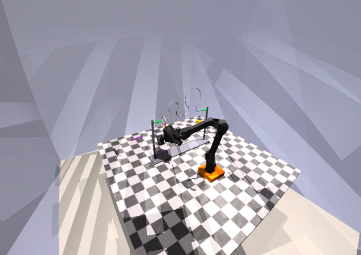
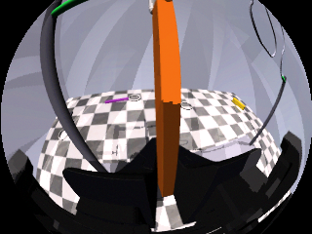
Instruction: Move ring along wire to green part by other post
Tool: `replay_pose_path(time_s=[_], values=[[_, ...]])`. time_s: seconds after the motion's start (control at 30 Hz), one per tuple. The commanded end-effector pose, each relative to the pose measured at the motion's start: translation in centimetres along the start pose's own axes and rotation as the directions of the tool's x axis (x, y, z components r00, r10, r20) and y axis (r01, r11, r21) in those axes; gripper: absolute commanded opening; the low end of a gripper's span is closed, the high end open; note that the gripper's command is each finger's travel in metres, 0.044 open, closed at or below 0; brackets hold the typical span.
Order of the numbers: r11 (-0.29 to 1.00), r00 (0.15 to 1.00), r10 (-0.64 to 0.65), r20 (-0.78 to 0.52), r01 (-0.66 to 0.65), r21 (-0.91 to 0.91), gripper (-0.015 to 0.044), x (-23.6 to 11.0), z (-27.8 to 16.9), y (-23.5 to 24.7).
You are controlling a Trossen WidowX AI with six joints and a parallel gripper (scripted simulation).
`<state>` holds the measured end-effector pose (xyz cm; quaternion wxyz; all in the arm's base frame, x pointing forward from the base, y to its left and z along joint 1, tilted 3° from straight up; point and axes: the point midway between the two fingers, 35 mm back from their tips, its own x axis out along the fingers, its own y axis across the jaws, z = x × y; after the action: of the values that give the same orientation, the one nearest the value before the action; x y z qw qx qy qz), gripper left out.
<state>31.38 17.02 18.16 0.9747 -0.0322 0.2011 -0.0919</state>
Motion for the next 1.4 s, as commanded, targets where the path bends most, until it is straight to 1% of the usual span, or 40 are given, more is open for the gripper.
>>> replay_pose_path(time_s=[0.0,1.03,1.37], values=[[1.000,1.000,0.001,-0.002,-0.001,0.007,-0.0150,0.0,-0.1,0.6],[1.000,1.000,0.003,-0.001,-0.003,0.013,-0.0150,-0.4,-0.1,3.6],[1.000,1.000,0.003,-0.001,-0.003,0.013,-0.0150,0.1,-1.2,3.8]])
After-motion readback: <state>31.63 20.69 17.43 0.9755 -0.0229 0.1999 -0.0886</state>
